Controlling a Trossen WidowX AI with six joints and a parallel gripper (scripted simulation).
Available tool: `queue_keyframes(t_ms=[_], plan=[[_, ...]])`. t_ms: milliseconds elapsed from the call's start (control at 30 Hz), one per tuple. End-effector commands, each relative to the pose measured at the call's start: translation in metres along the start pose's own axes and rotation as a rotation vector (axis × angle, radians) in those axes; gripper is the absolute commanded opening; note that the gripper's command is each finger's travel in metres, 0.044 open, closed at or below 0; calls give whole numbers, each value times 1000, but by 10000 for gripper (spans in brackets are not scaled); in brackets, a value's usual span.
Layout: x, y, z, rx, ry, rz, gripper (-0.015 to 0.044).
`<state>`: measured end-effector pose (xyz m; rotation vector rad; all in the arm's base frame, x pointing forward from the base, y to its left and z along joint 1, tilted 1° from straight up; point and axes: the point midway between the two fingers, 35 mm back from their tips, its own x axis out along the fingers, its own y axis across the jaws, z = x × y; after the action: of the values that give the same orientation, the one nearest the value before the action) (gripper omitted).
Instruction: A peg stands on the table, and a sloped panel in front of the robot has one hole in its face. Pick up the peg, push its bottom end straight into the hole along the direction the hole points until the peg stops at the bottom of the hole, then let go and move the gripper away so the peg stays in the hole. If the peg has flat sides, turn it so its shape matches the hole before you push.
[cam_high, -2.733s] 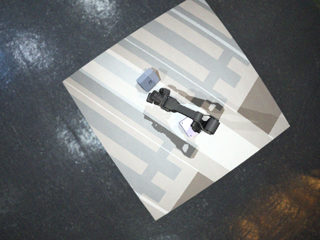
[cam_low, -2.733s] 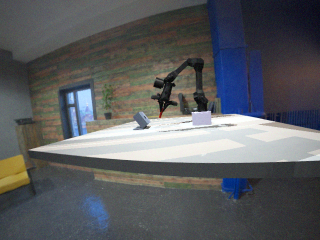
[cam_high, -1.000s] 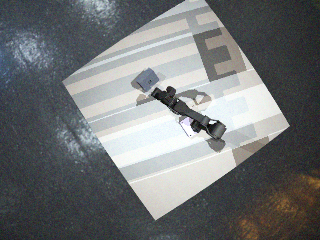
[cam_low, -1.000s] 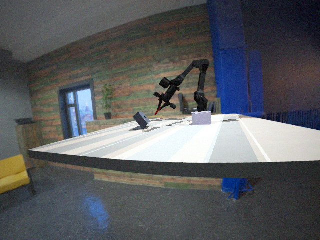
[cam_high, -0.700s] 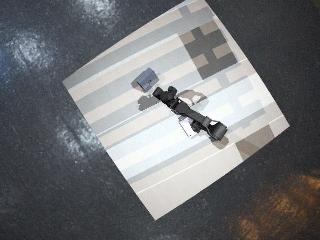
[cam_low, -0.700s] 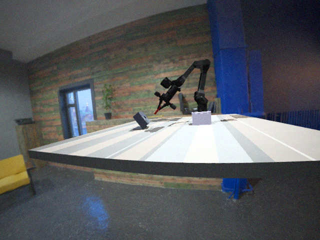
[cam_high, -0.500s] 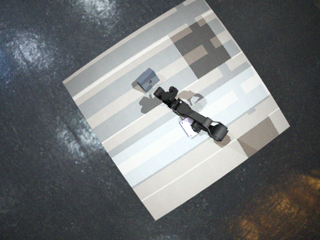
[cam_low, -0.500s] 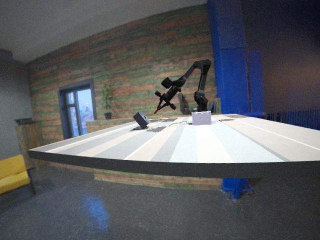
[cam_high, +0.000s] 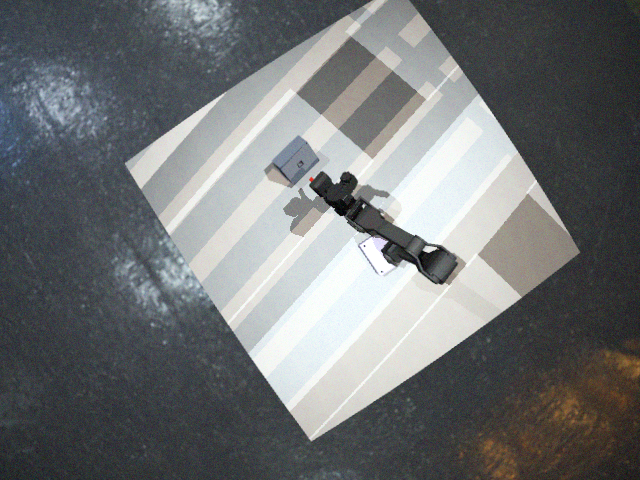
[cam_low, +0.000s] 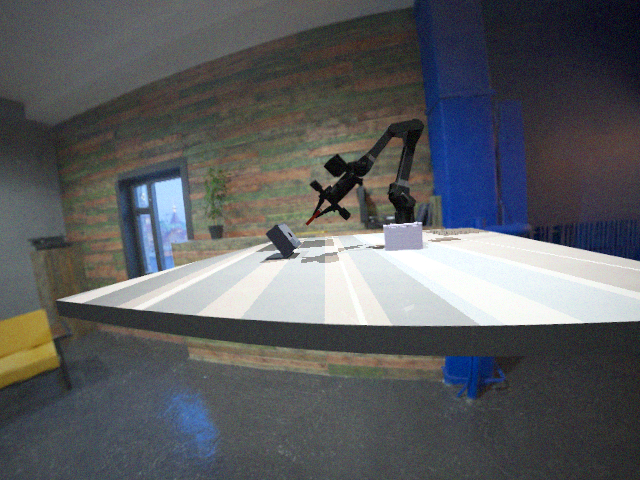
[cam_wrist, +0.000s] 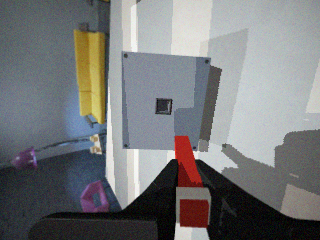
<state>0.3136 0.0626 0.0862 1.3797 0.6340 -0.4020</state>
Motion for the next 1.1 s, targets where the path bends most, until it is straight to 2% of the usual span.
queue_keyframes(t_ms=[0,1067], plan=[[4,0,1,10,-6,4,0],[31,7,10,57,-25,76,0]])
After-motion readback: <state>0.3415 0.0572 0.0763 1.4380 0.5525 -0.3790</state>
